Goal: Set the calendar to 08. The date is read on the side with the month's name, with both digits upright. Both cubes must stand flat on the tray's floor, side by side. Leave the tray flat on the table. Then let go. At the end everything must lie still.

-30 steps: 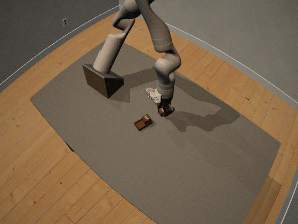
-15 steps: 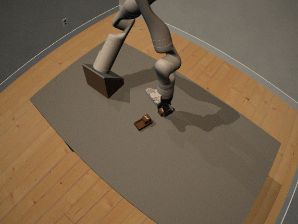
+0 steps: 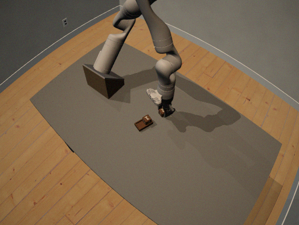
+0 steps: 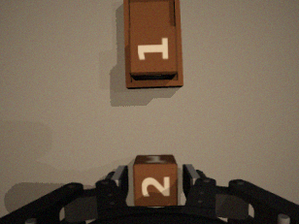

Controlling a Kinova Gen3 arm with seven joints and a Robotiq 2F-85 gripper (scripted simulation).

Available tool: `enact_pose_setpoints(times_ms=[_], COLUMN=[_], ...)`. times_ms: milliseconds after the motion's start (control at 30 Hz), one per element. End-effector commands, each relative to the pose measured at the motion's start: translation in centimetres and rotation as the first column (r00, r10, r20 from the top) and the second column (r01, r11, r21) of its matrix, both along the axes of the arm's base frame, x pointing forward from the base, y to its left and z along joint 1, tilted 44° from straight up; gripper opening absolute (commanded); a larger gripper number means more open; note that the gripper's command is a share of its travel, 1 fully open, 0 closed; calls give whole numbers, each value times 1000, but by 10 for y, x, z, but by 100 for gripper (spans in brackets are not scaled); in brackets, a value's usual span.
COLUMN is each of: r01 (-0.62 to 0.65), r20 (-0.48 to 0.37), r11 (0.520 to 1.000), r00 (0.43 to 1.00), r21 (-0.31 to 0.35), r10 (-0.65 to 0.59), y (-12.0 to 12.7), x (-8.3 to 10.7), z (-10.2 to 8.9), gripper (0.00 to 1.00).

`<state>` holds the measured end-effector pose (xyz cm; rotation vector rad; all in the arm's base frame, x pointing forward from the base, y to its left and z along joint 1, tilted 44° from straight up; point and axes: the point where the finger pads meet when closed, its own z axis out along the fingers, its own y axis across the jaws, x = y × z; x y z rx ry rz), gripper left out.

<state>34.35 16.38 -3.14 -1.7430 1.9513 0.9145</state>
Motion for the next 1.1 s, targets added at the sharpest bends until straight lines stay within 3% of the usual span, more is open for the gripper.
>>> enact_pose_setpoints(times_ms=[0,233,267,1067], r01=[1,1,1,1], r20=[1,1,1,1], r11=[1000,1000,1000,1000], r00=[1000,1000,1000,1000], r21=[-1,-1,-1,-1], r10=[-1,-1,-1,-1], y=[0,0,0,0], x=[1,1,1,1], z=[0,0,0,0], gripper=[48,48,28,28])
